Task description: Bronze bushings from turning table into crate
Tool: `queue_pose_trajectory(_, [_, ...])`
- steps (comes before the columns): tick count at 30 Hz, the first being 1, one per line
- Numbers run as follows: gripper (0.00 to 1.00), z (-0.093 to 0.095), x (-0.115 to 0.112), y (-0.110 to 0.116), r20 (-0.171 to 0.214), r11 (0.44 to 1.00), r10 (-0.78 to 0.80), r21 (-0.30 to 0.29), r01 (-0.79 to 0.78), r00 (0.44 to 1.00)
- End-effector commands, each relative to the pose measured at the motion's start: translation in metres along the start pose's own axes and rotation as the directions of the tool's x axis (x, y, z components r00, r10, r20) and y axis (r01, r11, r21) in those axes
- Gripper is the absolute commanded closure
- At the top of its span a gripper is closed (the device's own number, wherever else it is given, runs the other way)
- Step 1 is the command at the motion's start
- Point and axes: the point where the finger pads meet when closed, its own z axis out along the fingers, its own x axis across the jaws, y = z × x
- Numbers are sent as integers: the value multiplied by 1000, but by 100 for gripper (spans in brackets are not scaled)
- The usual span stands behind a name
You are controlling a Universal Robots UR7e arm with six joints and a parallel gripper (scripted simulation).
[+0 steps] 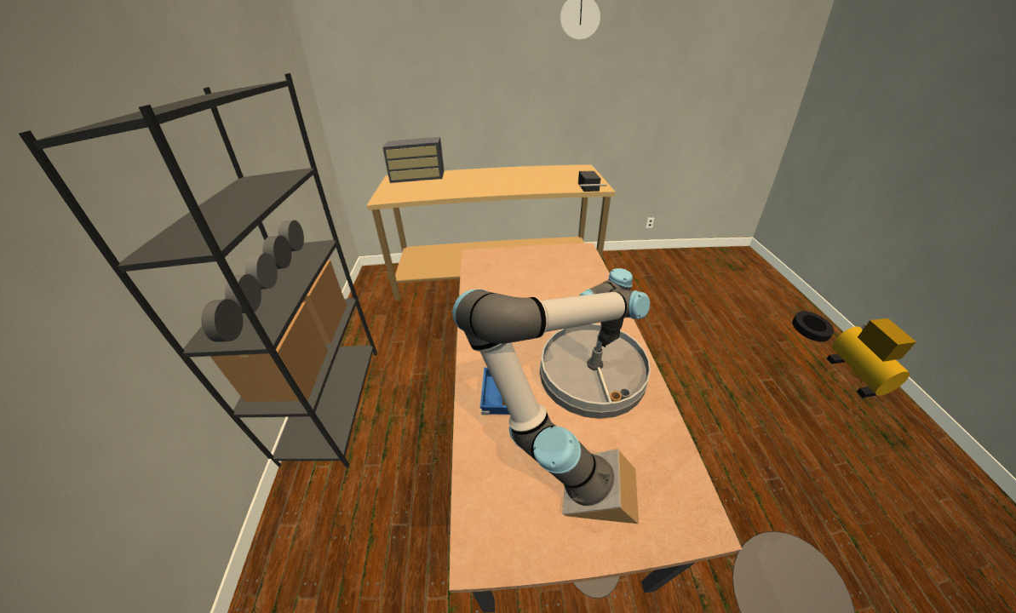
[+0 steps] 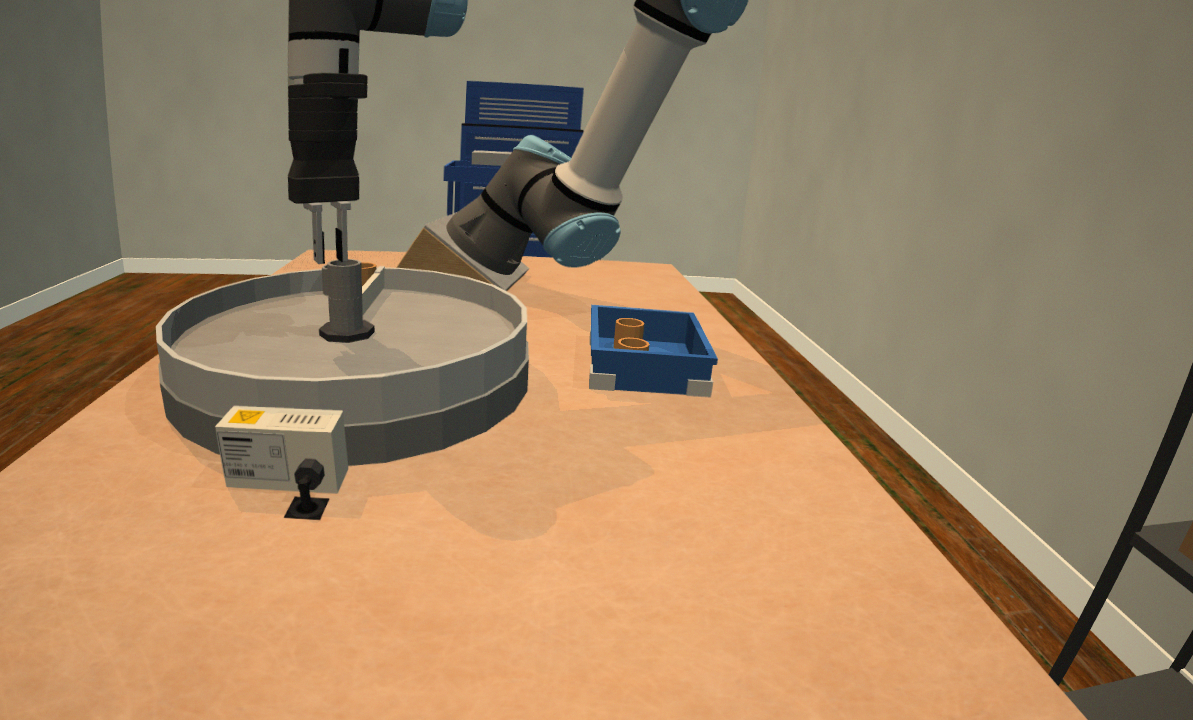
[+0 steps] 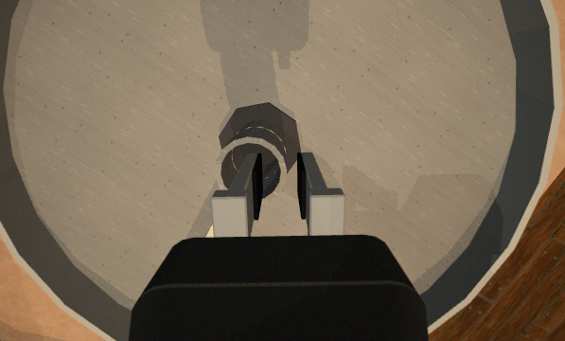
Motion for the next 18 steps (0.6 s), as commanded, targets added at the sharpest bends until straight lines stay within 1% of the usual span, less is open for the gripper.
queue_pose_trajectory(1, [53,-1,0,0,-1,1000,0,0,0,1000])
queue_pose_trajectory(5, [53,-1,0,0,-1,1000,0,0,0,1000])
queue_pose_trajectory(10, [53,-6,0,0,-1,1000,0,0,0,1000])
queue_pose_trajectory(18, [53,-6,0,0,-1,1000,0,0,0,1000])
